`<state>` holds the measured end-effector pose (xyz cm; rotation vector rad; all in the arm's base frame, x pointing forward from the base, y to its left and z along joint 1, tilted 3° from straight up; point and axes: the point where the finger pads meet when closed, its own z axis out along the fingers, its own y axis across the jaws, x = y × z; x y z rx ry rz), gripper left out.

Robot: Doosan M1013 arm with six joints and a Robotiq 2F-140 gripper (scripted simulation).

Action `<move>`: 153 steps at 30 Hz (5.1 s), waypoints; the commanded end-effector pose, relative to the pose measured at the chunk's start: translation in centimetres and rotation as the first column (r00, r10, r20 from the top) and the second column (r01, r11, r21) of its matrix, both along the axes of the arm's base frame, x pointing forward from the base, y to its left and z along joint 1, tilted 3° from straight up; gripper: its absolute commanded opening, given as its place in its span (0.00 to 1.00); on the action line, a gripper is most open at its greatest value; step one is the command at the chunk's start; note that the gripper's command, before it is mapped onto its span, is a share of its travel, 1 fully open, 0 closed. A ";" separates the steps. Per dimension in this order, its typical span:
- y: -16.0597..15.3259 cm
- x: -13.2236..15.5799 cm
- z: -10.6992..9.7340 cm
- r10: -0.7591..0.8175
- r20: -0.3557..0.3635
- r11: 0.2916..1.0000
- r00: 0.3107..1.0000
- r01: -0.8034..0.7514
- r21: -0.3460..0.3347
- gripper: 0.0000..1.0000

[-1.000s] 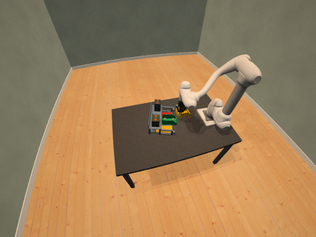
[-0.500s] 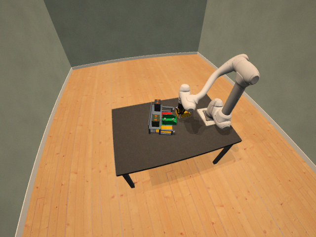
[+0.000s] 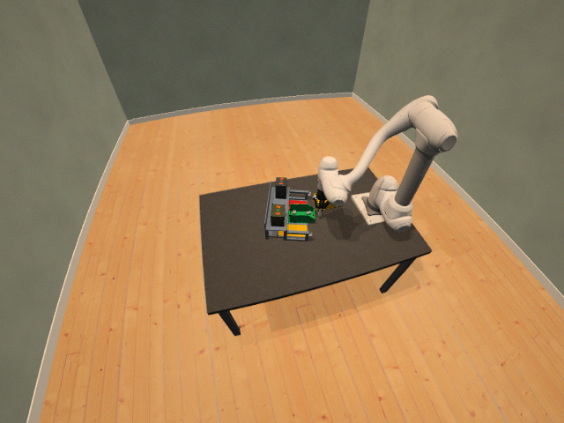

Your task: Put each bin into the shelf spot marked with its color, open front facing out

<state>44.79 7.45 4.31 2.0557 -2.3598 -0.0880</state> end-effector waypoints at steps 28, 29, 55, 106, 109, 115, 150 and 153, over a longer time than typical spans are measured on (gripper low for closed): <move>0.1 -0.1 -2.7 0.000 0.000 1.000 1.000 0.000 0.000 0.10; 0.1 -0.1 -2.7 0.000 0.000 1.000 1.000 0.000 0.000 0.10; -0.1 0.8 -2.7 0.000 0.000 1.000 1.000 0.000 0.000 0.10; -0.2 1.7 -2.7 0.000 0.000 1.000 1.000 0.000 0.000 0.10; -0.2 1.7 -2.7 0.000 0.000 1.000 1.000 0.000 0.000 0.10; -0.2 1.8 -2.7 0.000 0.000 1.000 1.000 0.000 0.000 0.10; -0.4 3.3 -2.8 0.000 0.000 1.000 1.000 0.000 0.000 0.10; -0.4 3.5 -2.8 0.000 0.000 1.000 1.000 0.000 0.000 0.10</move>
